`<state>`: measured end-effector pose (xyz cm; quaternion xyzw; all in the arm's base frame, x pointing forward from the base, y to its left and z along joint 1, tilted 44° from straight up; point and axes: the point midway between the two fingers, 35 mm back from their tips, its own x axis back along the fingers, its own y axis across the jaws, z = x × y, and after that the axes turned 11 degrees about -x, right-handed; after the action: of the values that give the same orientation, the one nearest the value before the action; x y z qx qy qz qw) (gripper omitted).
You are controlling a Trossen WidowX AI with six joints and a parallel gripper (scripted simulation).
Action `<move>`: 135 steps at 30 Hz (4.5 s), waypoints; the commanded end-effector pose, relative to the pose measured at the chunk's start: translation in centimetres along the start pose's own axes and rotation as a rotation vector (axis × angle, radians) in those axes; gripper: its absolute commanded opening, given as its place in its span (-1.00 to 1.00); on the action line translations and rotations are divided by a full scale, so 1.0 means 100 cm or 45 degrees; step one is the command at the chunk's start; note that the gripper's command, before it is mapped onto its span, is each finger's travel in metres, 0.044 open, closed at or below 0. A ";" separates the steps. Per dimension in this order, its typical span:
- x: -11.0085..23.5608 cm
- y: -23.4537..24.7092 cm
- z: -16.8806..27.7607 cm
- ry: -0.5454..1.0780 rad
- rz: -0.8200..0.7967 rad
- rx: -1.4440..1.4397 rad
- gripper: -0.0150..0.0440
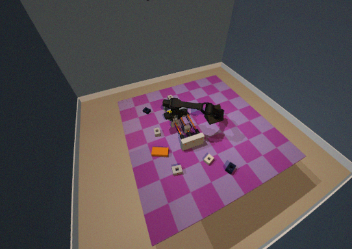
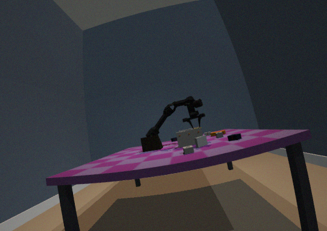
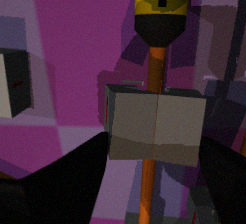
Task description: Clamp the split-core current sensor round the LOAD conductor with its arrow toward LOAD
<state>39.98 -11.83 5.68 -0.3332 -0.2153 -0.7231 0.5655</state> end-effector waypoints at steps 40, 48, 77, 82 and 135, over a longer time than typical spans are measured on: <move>-0.043 0.001 -0.003 -0.023 0.103 0.010 1.00; -0.055 0.000 -0.003 -0.022 0.103 0.010 1.00; -0.058 0.000 -0.004 -0.026 0.101 0.015 0.35; -0.058 0.000 -0.004 -0.026 0.101 0.015 -0.10; -0.058 0.000 -0.004 -0.026 0.101 0.015 -0.49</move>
<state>40.71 -8.18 1.20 -0.3457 -0.2114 -0.6954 0.5934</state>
